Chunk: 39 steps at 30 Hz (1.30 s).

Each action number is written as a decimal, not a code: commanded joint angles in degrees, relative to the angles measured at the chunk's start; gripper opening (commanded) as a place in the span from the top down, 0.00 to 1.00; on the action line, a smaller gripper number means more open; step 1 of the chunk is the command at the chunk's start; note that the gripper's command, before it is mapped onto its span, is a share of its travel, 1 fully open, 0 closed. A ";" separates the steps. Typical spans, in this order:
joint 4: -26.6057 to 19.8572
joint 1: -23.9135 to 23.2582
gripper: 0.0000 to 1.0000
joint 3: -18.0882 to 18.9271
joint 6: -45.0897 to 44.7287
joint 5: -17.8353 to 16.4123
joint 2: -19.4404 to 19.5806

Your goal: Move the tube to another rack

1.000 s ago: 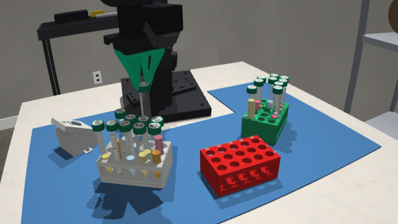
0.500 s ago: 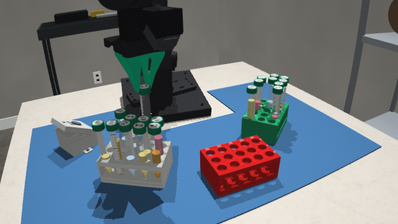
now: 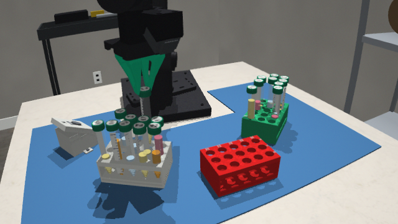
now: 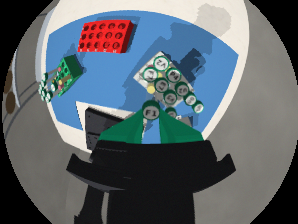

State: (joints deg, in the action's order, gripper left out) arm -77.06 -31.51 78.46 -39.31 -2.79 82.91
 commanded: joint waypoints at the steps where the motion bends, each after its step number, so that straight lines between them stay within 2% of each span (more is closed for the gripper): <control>1: 0.53 0.03 1.00 0.15 0.03 -0.04 -0.30; 22: 1.97 0.10 1.00 -1.27 0.10 -0.03 -0.29; 39: 3.70 -0.44 1.00 -3.95 -0.43 -0.11 -1.21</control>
State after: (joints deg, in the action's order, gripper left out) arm -73.93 -31.90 74.30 -39.70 -2.81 82.28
